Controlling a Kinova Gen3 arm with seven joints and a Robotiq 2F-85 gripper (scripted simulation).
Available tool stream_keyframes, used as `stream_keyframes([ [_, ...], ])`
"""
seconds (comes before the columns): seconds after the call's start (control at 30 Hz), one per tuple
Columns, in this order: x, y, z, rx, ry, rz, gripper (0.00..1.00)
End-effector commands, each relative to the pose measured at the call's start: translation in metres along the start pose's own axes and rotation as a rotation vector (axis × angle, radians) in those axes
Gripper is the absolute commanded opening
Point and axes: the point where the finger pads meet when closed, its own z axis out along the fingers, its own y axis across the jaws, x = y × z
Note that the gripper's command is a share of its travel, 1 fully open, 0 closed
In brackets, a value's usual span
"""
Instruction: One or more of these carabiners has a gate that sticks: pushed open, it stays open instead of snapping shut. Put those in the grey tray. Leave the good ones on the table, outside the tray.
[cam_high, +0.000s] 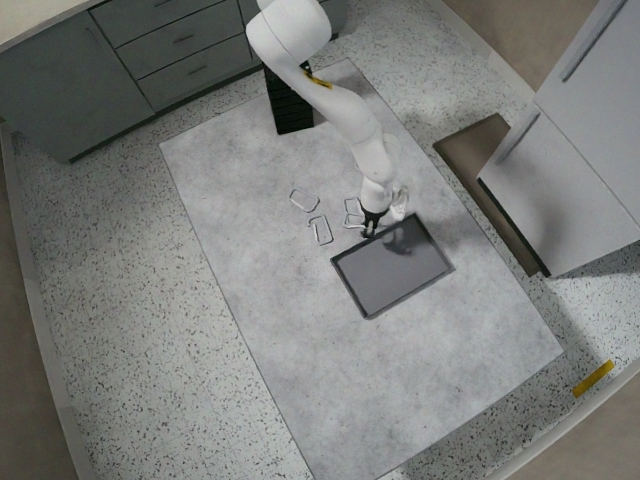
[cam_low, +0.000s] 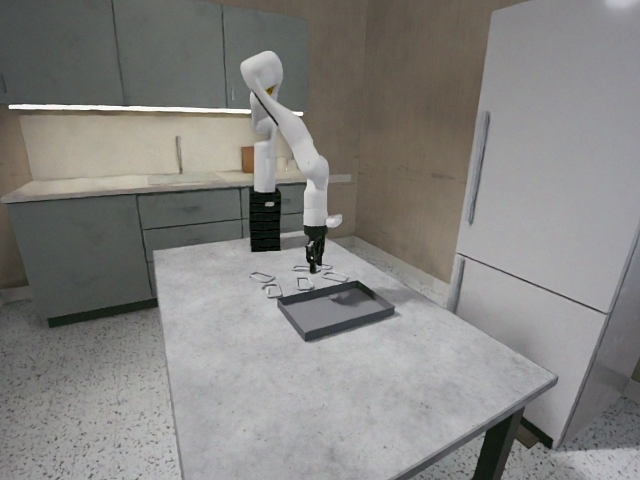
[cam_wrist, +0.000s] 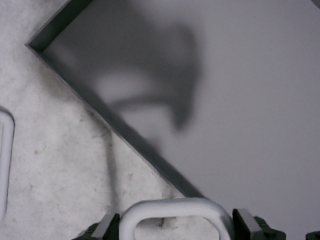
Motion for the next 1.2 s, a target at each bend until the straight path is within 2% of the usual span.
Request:
stream_keyframes([
  [0.0,-0.005,0.01,0.007,0.033,-0.025,0.007,0.0],
  [0.1,-0.005,0.01,0.007,0.033,-0.025,0.007,0.0],
  [0.13,0.037,0.065,0.009,0.045,-0.032,-0.01,0.0],
  [0.2,0.039,0.069,0.01,0.045,-0.032,-0.01,0.0],
  [0.3,0.052,0.089,0.012,0.045,-0.032,-0.01,0.0],
  [0.67,0.052,0.089,0.012,0.045,-0.032,-0.01,0.0],
  [0.7,0.069,0.117,0.015,0.026,-0.025,-0.003,0.0],
  [1.17,0.069,0.117,0.015,0.026,-0.025,-0.003,0.0],
])
